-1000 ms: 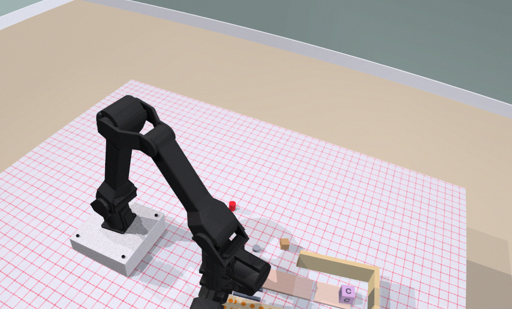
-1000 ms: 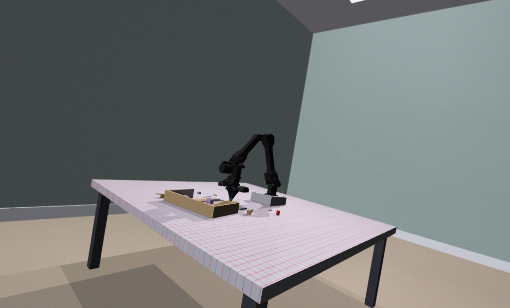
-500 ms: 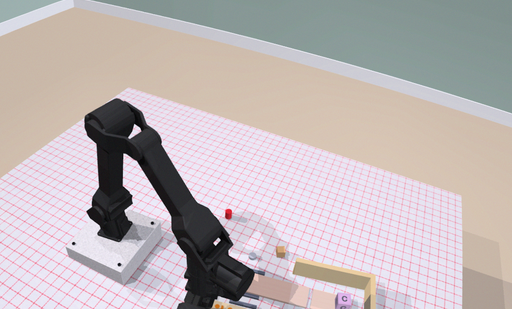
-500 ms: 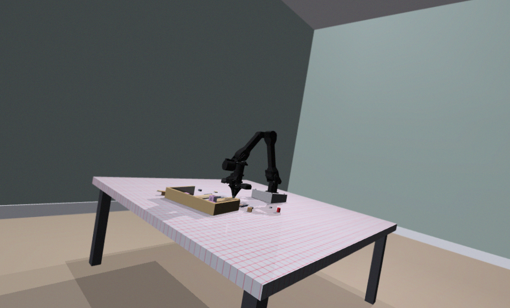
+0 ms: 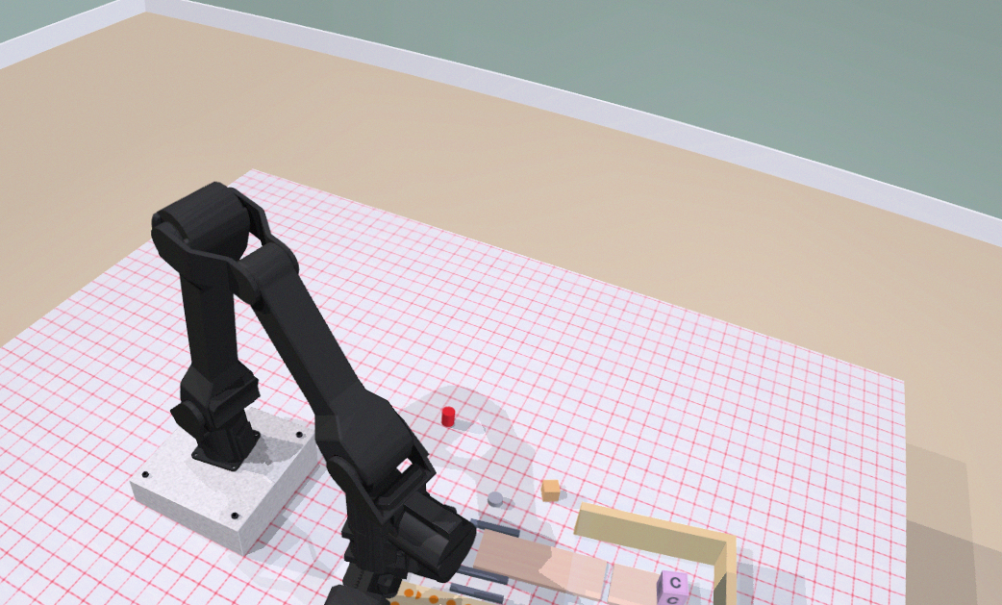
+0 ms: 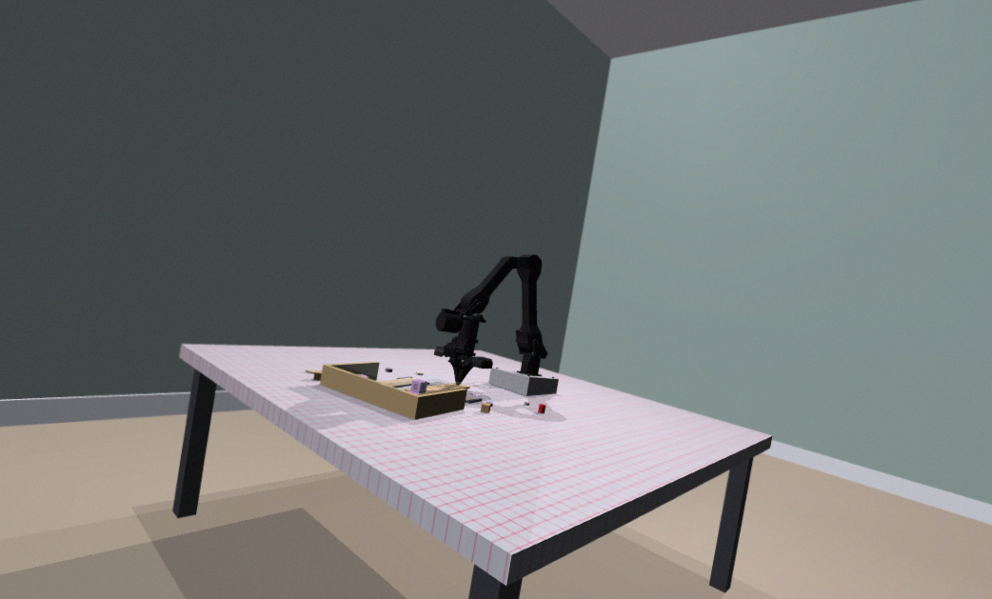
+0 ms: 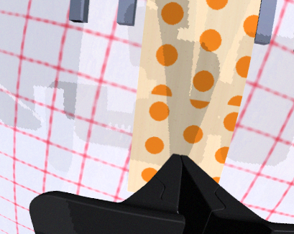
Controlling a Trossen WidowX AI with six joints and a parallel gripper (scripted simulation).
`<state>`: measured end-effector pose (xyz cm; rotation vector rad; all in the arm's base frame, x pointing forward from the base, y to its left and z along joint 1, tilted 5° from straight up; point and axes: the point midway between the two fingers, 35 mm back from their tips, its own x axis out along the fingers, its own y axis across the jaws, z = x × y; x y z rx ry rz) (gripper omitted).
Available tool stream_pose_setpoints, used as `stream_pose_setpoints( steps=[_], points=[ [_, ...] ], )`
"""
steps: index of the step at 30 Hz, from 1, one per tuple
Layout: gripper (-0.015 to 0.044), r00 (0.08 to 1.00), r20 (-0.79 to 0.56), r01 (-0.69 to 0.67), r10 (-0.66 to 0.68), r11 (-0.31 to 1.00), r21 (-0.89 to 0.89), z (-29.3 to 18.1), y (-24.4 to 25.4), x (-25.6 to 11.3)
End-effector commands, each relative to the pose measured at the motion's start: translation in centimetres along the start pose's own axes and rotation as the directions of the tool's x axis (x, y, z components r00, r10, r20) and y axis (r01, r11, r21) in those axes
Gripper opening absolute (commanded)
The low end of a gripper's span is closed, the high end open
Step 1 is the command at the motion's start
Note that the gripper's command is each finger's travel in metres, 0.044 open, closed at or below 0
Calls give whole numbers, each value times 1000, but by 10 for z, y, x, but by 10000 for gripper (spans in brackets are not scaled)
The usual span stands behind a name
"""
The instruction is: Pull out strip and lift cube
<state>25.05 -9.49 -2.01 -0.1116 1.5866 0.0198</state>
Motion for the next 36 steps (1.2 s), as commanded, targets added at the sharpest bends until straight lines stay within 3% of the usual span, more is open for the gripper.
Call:
stream_pose_setpoints(
  steps=[1,36],
  points=[
    [0,999,-34,-7,7,1000,-4,-16,2,6],
    [0,999,-37,-7,7,1000,-4,-54,2,5]
  ],
)
